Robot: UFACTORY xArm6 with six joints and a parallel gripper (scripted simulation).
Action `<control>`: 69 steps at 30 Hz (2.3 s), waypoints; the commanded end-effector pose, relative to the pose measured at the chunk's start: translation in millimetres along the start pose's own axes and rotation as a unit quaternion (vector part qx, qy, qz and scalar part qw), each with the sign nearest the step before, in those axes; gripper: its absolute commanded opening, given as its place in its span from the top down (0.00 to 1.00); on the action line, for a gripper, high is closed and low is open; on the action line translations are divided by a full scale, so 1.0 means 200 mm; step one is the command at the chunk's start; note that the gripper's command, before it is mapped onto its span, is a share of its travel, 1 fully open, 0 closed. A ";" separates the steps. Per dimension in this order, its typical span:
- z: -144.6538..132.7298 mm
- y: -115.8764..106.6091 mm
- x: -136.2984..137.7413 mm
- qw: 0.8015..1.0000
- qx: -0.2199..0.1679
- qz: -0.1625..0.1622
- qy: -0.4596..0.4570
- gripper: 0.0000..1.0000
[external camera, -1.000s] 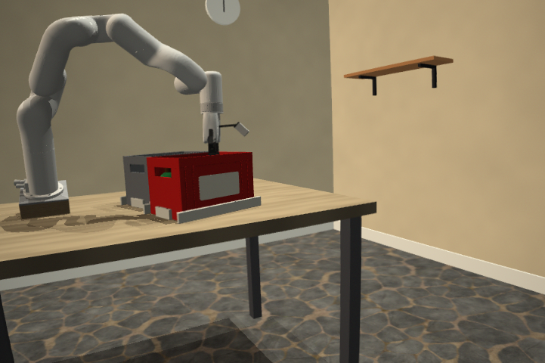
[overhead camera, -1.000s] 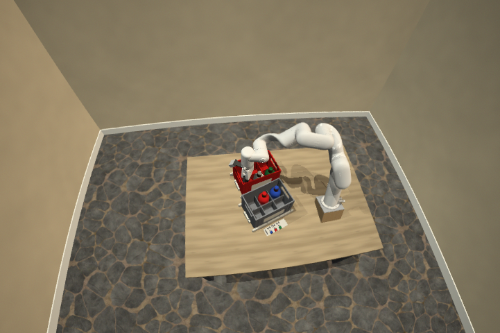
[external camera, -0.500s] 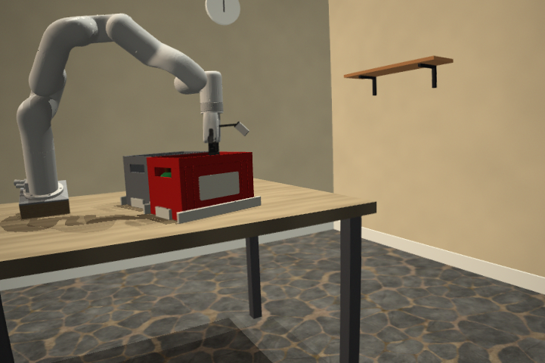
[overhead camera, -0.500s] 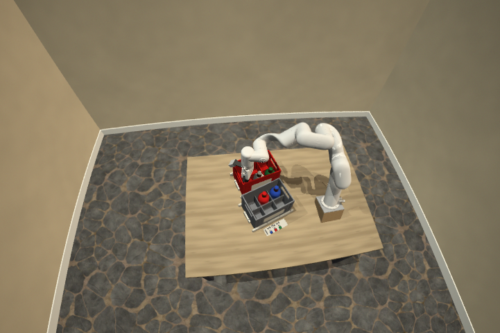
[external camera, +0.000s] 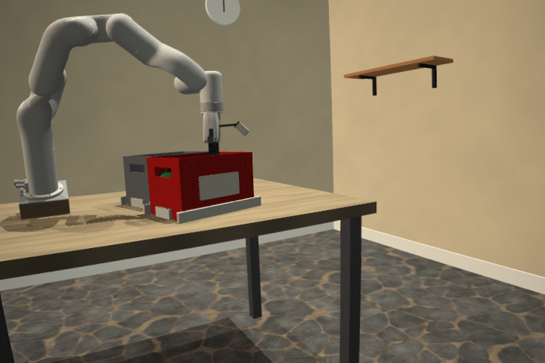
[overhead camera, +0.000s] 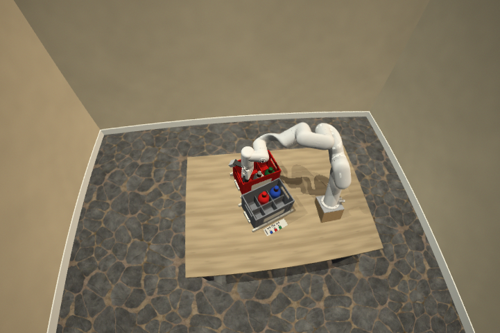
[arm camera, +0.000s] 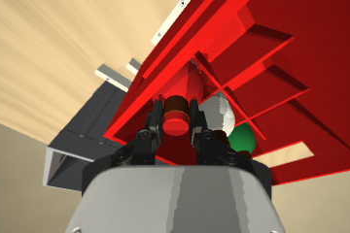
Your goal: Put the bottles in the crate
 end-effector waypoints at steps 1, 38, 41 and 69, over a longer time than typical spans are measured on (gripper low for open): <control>0.01 -0.01 0.00 1.000 0.003 0.001 0.000 1.00; 0.00 -0.25 0.00 1.000 0.003 0.001 0.000 1.00; 0.00 -0.27 0.00 1.000 0.003 0.001 0.000 1.00; 0.00 -0.48 0.00 1.000 0.003 0.001 0.000 1.00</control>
Point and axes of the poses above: the point where the finger pads meet when closed, its own y axis out along the fingers, its own x axis across the jaws, z = x × y, the point moved 9 cm from there along -y, back along the fingers, and after that the axes turned 2 degrees about y, right-handed, at the moved point
